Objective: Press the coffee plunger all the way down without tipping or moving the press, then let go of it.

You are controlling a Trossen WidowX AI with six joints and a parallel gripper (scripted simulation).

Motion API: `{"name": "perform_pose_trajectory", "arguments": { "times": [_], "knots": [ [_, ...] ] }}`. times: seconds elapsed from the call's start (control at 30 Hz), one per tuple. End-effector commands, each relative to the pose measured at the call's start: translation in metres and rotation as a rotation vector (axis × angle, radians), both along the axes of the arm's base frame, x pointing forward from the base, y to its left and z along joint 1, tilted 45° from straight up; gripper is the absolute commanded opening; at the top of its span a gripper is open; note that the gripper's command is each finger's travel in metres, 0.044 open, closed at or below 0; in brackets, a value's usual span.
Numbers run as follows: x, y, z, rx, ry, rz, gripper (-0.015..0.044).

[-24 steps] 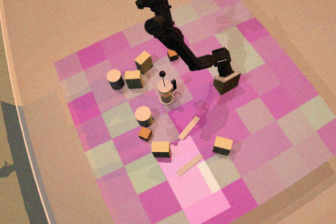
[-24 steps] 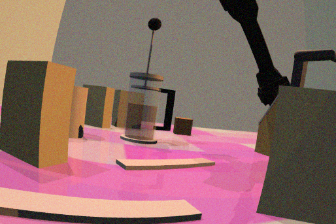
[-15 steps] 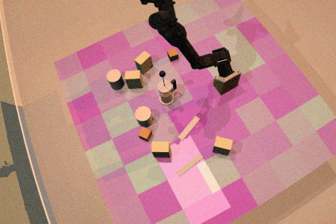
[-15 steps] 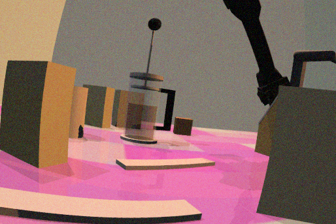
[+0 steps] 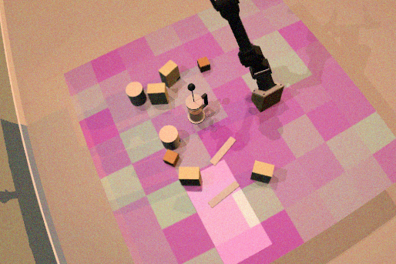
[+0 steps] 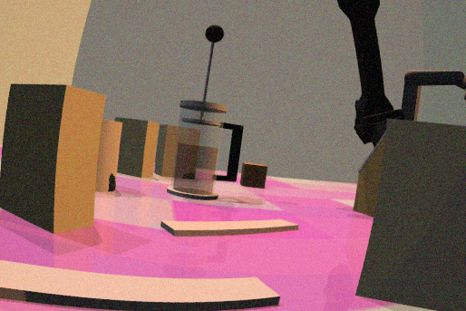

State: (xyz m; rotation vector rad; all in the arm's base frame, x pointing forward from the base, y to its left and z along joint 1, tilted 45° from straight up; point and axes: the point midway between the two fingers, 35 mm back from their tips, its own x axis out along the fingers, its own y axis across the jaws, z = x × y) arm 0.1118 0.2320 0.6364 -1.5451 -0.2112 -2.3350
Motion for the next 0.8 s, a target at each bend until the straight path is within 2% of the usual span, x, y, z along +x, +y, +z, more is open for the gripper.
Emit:
{"name": "perform_pose_trajectory", "arguments": {
  "times": [0.0,0.23,0.57,0.77],
  "knots": [
    [-0.023,-0.015,0.006,0.029,-0.043,0.062,0.0440],
    [-0.074,-0.063,0.016,0.133,-0.122,0.229,0.0440],
    [-0.111,-0.119,0.020,0.252,-0.168,0.411,0.0440],
    [-0.144,-0.186,0.011,0.381,-0.258,0.622,0.0440]
  ]
}}
